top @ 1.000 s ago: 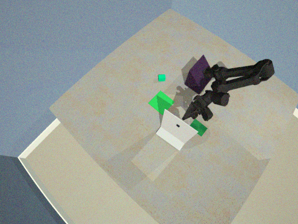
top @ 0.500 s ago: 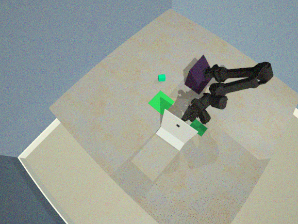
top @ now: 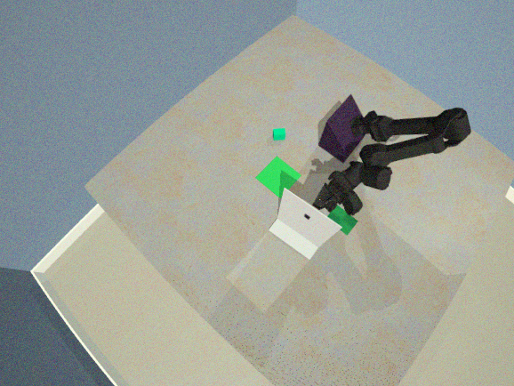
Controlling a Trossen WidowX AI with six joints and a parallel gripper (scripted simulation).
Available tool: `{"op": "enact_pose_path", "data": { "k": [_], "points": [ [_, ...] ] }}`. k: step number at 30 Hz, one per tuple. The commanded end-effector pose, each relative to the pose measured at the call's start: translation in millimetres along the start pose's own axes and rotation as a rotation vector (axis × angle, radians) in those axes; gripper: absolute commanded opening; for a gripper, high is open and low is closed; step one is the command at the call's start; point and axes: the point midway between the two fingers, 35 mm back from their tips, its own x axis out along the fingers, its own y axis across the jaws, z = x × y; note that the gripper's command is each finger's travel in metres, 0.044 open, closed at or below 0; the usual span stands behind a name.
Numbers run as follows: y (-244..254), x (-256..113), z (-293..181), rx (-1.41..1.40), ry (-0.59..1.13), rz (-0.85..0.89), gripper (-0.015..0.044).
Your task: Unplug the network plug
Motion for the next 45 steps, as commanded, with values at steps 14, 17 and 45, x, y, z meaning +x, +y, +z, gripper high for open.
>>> {"op": "enact_pose_path", "data": {
  "k": [14, 17, 45],
  "points": [
    [-0.3, 0.2, 0.6, 0.002, -0.002, -0.001, 0.0000],
    [-0.4, -1.0, 0.1, 0.002, -0.002, -0.001, 0.0000],
    [-0.7, -16.6, -3.8, 0.002, -0.001, 0.000, 0.0000]
  ]
}}
